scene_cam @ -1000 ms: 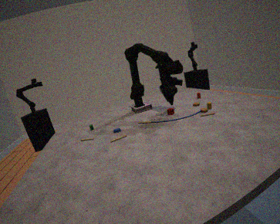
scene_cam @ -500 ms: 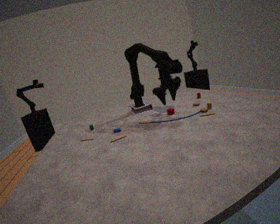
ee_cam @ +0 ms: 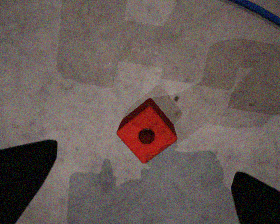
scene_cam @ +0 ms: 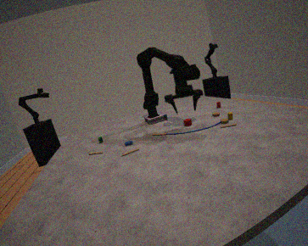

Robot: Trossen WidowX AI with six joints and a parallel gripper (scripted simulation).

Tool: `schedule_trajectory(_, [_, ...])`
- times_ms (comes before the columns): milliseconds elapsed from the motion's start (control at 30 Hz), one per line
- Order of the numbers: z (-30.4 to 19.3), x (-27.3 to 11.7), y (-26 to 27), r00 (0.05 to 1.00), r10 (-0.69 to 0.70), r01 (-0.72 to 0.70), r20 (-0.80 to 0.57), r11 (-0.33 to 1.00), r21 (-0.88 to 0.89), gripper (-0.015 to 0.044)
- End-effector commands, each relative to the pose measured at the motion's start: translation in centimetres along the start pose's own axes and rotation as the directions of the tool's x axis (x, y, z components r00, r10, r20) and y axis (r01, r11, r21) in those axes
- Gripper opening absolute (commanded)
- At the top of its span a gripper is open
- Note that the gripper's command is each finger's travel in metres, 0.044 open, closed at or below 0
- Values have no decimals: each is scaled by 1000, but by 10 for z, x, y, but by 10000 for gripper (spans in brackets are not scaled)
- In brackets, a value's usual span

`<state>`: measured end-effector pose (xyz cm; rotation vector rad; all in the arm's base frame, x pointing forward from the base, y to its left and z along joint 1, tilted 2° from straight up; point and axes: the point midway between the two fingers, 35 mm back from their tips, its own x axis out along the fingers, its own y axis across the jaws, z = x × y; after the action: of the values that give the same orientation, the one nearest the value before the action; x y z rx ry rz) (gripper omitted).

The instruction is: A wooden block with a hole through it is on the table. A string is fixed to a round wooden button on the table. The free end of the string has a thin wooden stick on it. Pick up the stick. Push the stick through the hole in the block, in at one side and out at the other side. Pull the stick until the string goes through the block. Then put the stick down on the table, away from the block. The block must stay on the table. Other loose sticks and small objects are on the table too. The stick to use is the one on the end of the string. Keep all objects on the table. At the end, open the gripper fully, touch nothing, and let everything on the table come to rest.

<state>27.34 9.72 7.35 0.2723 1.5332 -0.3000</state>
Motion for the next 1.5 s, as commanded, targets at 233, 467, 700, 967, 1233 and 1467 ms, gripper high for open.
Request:
schedule_trajectory(233, [1, -6, -1, 1000, 4, -1, -3, 767, 642, 440])
schedule_trajectory(467, [1, -6, -1, 1000, 4, -1, -3, 767, 642, 440])
schedule_trajectory(700, [1, -6, -1, 1000, 4, -1, -3, 767, 642, 309])
schedule_trajectory(967, [1, -6, -1, 1000, 4, -1, -3, 767, 642, 237])
schedule_trajectory(1233, [1, -3, -1, 1000, 4, -1, -3, 766, 643, 237])
schedule_trajectory(1467, [2, 8, 0, 1000, 4, -1, -3, 764, 645, 237])
